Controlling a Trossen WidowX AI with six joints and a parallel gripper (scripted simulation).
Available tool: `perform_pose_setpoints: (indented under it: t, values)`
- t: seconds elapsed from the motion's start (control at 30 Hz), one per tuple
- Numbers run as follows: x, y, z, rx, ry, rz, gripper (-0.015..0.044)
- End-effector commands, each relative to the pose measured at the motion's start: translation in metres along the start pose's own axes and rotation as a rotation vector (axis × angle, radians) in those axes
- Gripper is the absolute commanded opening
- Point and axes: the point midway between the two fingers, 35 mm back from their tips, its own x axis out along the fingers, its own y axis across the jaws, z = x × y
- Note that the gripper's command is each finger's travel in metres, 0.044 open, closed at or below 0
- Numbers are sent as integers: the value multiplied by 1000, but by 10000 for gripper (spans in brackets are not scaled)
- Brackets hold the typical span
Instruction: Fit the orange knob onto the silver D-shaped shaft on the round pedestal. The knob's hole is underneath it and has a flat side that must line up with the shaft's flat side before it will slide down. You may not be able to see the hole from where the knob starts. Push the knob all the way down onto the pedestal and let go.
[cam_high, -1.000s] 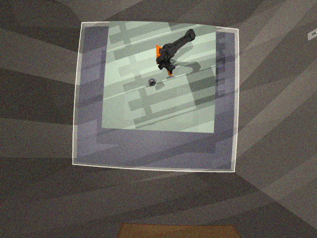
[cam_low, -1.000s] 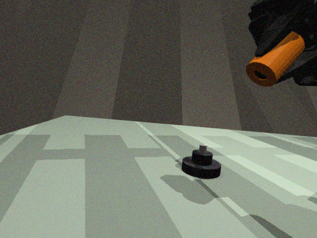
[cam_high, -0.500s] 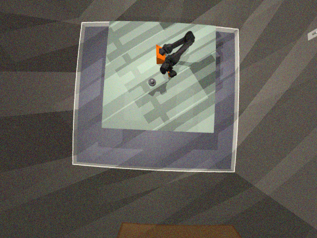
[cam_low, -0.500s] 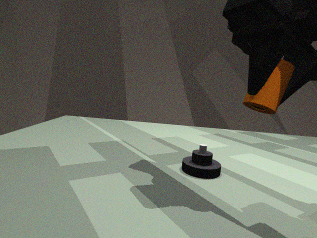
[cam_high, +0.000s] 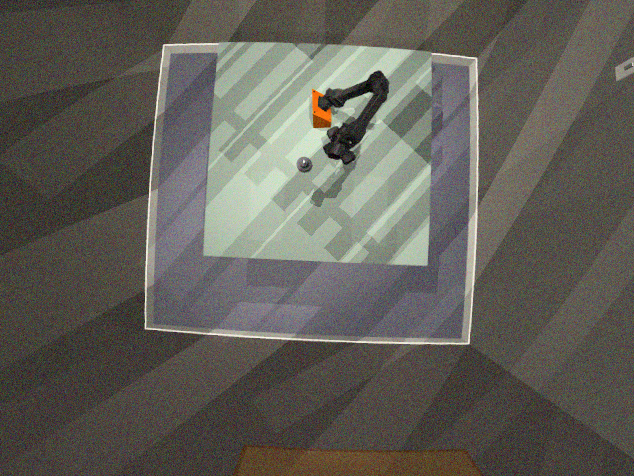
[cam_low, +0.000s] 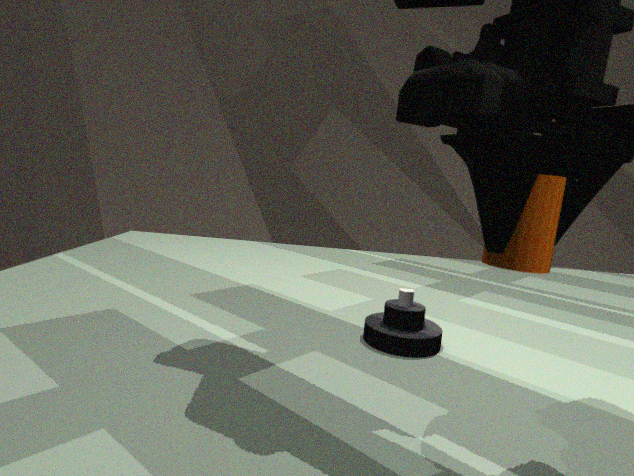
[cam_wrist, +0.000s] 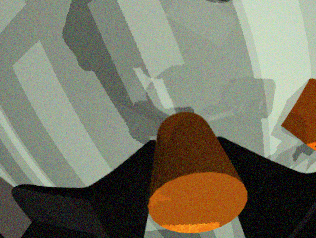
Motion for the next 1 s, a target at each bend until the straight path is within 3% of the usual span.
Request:
perform_pose_setpoints:
  t: [0.0,0.83,0.97]
  values:
    - [8,3,3,1,-13,-24,0]
    - [125,7,14,-7,-10,-34,0]
    - [131,6,13,-7,-8,-34,0]
